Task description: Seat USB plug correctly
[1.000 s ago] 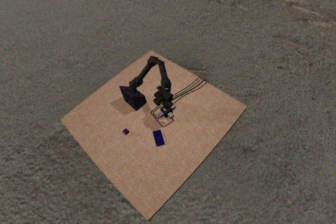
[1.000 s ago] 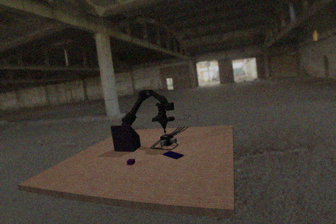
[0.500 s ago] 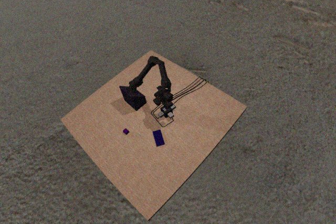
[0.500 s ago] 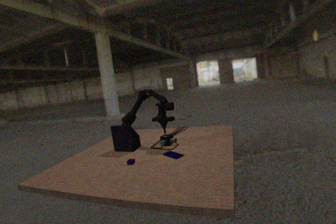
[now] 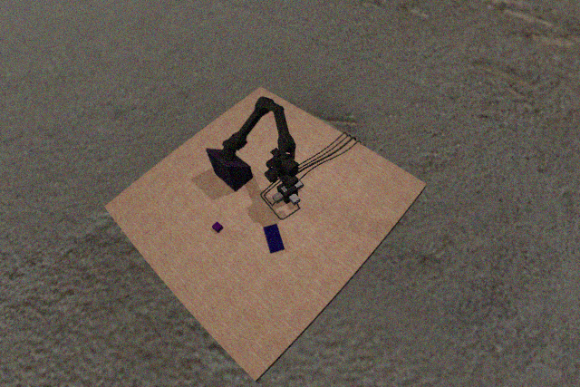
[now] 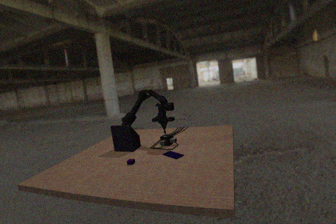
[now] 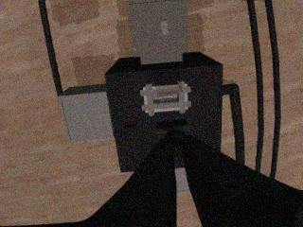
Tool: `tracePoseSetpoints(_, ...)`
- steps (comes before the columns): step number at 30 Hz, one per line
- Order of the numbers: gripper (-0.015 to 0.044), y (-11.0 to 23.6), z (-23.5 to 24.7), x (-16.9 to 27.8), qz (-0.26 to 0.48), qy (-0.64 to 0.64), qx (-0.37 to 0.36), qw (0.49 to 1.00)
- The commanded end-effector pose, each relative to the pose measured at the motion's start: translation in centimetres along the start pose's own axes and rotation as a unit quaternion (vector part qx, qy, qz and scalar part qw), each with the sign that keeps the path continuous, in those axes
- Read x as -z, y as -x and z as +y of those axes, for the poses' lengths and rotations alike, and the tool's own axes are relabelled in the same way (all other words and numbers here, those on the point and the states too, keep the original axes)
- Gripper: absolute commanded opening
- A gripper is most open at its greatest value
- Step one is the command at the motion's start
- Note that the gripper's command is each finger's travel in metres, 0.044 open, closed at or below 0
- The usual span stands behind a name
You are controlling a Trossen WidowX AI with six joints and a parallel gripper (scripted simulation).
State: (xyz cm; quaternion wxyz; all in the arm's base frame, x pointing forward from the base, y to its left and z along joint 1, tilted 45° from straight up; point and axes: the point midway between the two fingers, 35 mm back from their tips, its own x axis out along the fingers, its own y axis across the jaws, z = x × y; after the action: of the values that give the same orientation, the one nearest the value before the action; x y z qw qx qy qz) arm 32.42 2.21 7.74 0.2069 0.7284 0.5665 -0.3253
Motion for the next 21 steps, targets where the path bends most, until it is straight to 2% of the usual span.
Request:
tracePoseSetpoints(1, 0.0000, -0.13, 0.00, -0.08, -0.002, -0.003, 0.001, 1.000)
tracePoseSetpoints(21, 0.0000, -0.36, 0.01, -0.18, -0.006, -0.008, 0.001, 1.000)
